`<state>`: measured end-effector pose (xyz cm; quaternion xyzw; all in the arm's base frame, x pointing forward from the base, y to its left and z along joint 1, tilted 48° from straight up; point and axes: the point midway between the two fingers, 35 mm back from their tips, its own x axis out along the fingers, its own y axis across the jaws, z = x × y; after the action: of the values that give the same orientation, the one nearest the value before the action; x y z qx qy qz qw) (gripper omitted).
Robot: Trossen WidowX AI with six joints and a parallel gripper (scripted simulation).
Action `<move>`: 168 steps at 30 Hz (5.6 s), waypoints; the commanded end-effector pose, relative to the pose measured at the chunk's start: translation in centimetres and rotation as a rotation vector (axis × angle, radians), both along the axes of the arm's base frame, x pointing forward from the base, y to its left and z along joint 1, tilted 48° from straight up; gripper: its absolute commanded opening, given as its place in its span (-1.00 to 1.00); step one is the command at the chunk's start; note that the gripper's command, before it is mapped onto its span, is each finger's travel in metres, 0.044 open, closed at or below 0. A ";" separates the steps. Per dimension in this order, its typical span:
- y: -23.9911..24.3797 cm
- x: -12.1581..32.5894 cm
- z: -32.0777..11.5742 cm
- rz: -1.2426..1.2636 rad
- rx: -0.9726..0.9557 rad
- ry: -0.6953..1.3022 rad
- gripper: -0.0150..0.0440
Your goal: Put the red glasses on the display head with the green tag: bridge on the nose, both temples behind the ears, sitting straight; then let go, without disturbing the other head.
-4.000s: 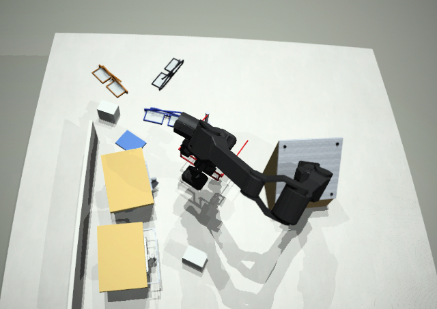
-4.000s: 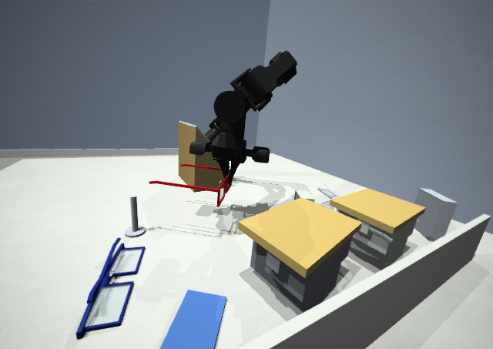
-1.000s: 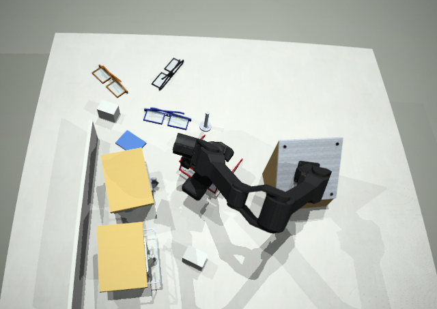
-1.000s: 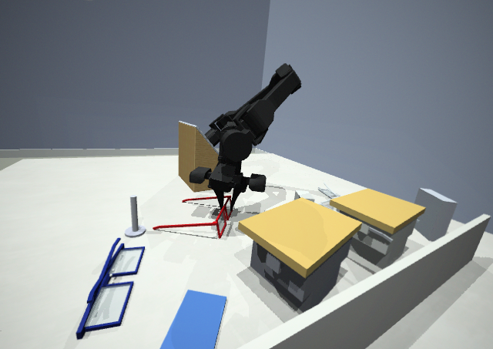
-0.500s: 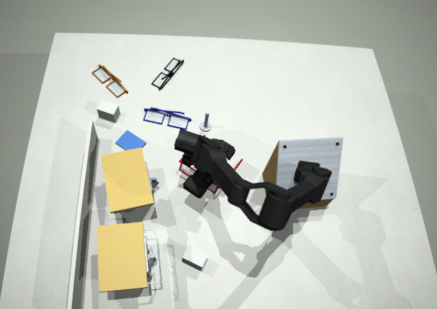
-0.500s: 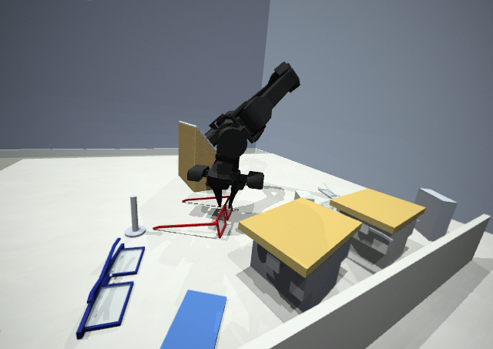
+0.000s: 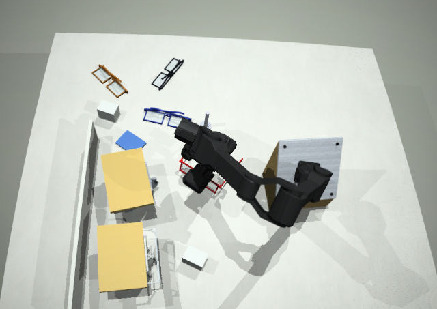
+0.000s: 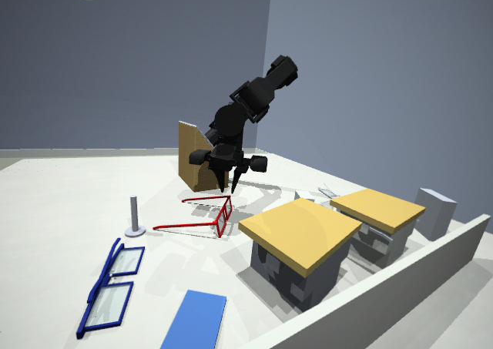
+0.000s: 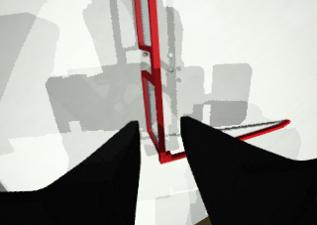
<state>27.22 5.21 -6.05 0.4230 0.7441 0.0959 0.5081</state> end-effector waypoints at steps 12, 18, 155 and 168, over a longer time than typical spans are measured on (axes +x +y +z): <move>-0.3 0.1 0.3 0.002 -0.002 -0.006 0.19; -0.8 -0.1 0.4 0.013 -0.005 -0.007 -0.02; -5.7 0.8 1.2 0.862 0.152 -0.920 -0.49; -6.3 0.7 0.7 1.154 0.207 -1.229 -0.49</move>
<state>27.97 -0.83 -5.17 -0.0678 0.4545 0.5961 0.6584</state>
